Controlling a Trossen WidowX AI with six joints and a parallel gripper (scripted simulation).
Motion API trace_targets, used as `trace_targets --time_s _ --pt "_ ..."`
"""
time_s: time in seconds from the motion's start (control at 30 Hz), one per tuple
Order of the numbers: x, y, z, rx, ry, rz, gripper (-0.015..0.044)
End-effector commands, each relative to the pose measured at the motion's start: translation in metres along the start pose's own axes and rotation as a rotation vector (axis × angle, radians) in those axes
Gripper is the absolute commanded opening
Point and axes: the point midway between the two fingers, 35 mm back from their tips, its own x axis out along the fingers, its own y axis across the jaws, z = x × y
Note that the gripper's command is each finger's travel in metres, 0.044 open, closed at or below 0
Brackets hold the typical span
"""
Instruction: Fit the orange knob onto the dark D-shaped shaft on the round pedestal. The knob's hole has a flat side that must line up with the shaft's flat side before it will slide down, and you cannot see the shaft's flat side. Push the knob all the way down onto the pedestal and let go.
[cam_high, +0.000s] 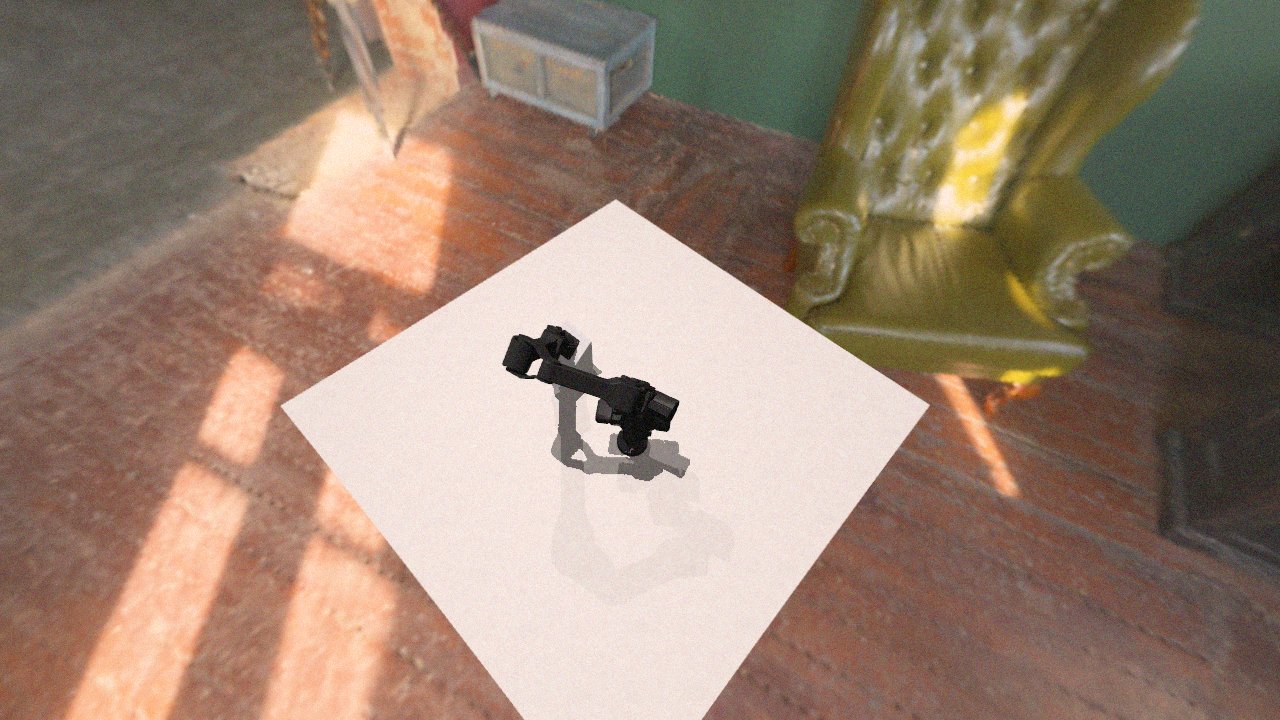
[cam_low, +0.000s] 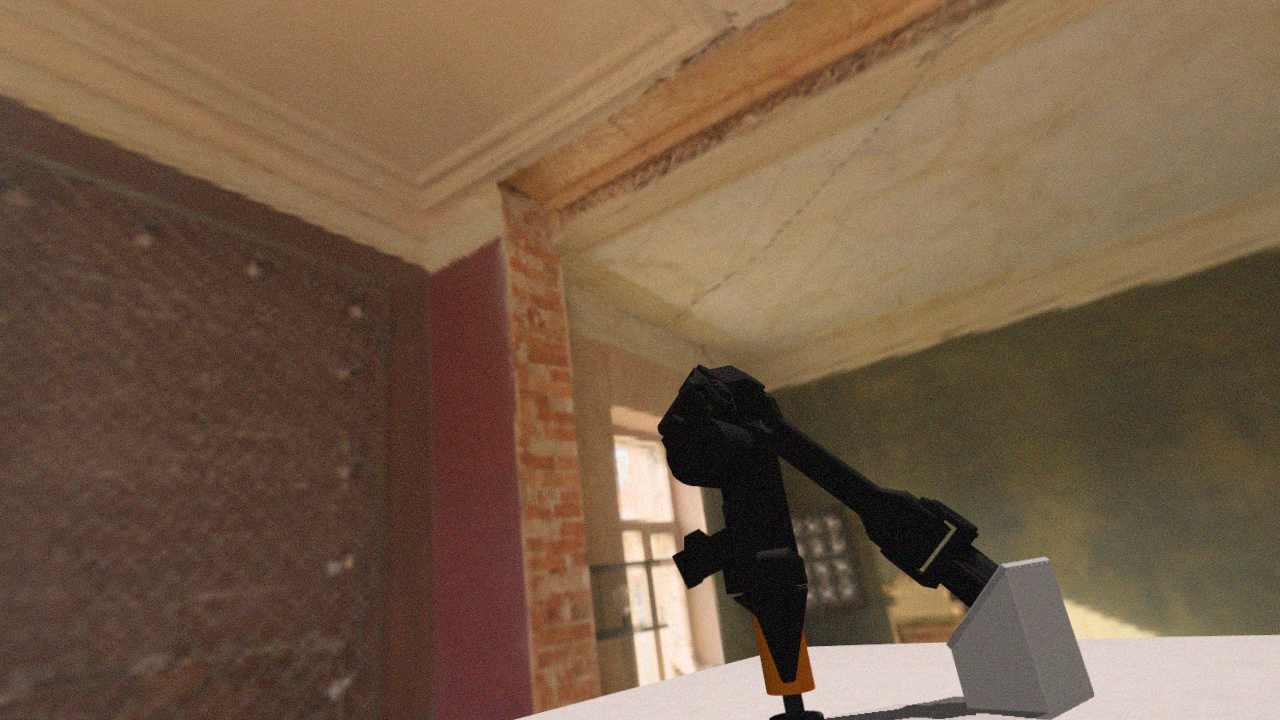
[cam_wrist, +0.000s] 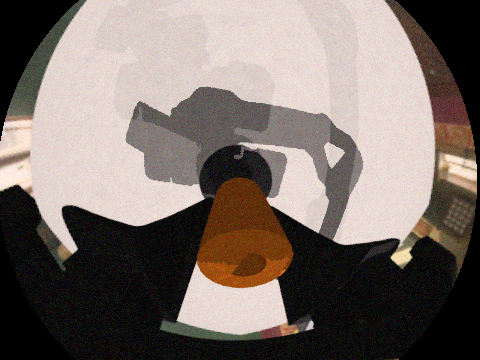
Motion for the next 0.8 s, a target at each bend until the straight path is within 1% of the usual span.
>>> trace_targets --time_s 0.0,0.1,0.77 --pt "-0.0047 0.0004 0.0017 0.021 -0.006 0.006 0.0" --pt "-0.0045 0.0011 0.0021 0.062 -0.005 0.006 0.0" --pt "-0.0018 0.0008 0.0023 0.062 -0.006 0.006 0.0"
